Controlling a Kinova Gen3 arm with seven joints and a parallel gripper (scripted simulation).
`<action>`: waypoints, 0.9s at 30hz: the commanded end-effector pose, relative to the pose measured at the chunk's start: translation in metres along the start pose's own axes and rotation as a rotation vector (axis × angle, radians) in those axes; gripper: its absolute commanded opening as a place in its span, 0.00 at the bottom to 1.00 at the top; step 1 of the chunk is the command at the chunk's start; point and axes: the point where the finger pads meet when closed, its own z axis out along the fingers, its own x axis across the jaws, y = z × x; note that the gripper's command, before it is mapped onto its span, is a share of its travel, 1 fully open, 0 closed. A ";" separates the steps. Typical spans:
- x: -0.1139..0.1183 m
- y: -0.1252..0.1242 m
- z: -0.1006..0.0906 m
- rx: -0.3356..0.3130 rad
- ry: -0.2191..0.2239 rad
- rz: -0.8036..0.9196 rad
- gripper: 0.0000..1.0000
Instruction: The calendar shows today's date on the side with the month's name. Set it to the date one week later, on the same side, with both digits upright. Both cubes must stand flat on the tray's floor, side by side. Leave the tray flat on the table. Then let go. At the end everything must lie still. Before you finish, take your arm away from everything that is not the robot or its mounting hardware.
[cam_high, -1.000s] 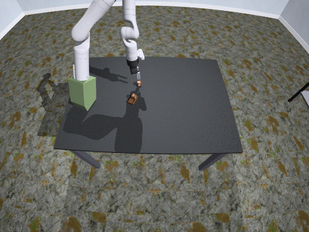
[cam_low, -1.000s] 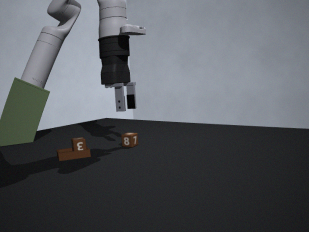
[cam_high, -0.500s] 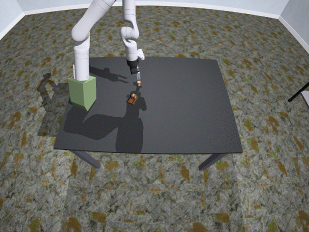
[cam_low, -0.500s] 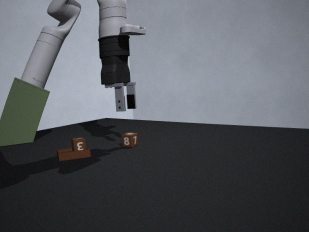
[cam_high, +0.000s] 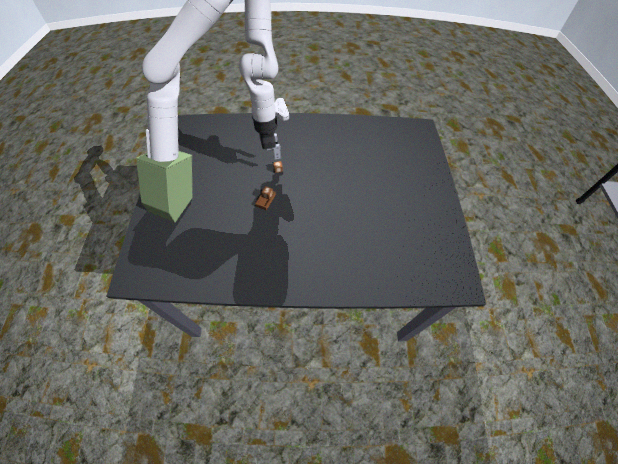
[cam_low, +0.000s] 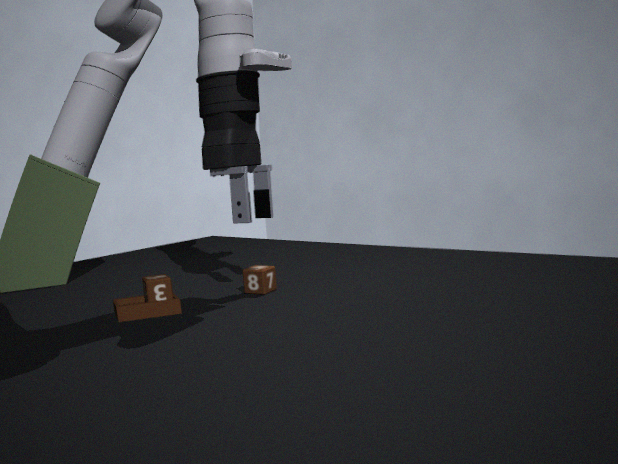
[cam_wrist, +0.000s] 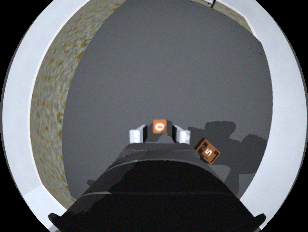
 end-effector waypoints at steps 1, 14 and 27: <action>0.000 0.000 0.001 0.000 0.000 0.000 0.87; 0.000 0.000 0.010 -0.001 0.000 0.000 0.87; 0.000 -0.001 0.026 -0.001 0.000 0.000 0.87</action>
